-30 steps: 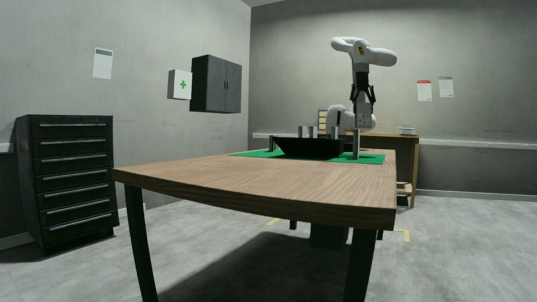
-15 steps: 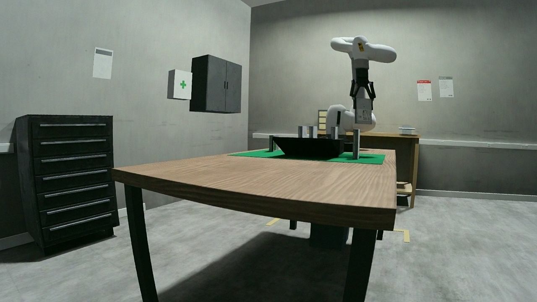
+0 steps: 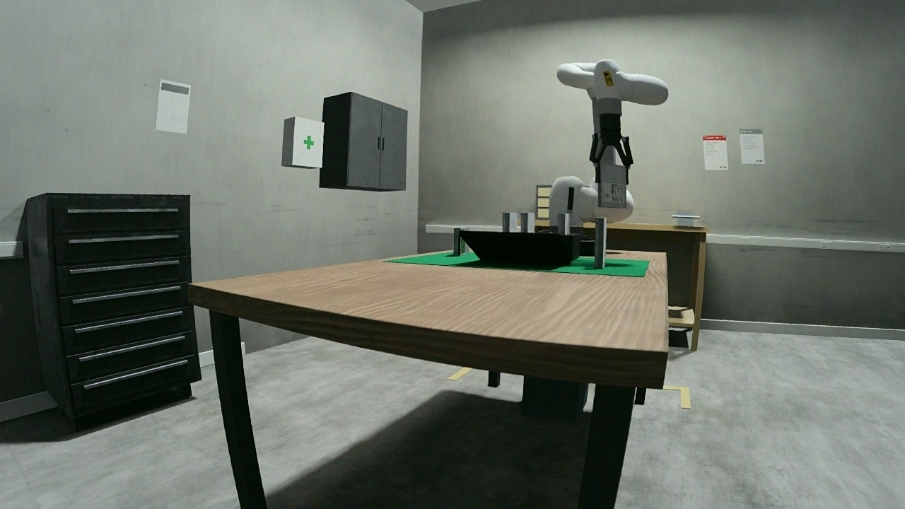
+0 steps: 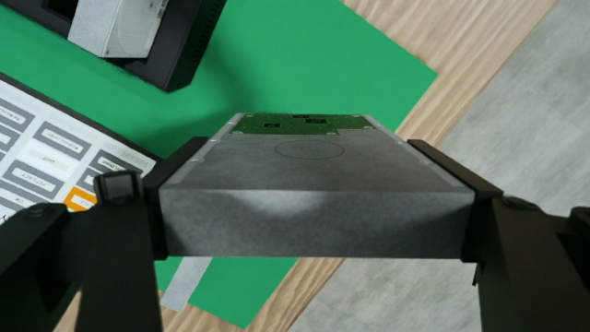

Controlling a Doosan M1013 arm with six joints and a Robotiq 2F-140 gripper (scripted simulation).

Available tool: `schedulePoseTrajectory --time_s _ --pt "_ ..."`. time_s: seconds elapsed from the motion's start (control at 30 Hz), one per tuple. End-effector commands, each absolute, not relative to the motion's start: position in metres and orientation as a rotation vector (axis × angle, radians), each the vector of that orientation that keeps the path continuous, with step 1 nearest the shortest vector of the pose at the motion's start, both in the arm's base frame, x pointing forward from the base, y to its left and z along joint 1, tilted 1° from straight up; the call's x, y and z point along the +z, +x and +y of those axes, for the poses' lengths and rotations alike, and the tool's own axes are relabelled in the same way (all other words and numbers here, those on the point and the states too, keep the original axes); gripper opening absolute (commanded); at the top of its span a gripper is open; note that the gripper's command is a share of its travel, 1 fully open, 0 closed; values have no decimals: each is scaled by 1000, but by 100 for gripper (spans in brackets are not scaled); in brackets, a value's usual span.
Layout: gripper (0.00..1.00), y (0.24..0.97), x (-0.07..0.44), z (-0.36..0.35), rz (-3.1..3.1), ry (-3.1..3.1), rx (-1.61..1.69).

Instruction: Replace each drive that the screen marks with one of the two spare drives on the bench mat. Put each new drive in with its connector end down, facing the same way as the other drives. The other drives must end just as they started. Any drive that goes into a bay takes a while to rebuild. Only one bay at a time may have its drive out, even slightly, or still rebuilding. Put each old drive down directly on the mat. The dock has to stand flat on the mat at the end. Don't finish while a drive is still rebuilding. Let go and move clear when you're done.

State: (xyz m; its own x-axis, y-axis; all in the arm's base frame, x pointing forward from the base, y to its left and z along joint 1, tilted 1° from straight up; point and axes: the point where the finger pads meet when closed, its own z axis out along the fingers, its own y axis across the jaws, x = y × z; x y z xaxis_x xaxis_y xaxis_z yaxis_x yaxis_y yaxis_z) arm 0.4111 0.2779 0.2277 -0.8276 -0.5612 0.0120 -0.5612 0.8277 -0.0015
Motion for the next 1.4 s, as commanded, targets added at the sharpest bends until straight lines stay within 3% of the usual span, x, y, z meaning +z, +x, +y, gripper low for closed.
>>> schedulePoseTrajectory --time_s 0.0,1.37 --pt "10 411 228 278 -2993 920 7" --pt "10 421 229 242 -2913 1148 5"
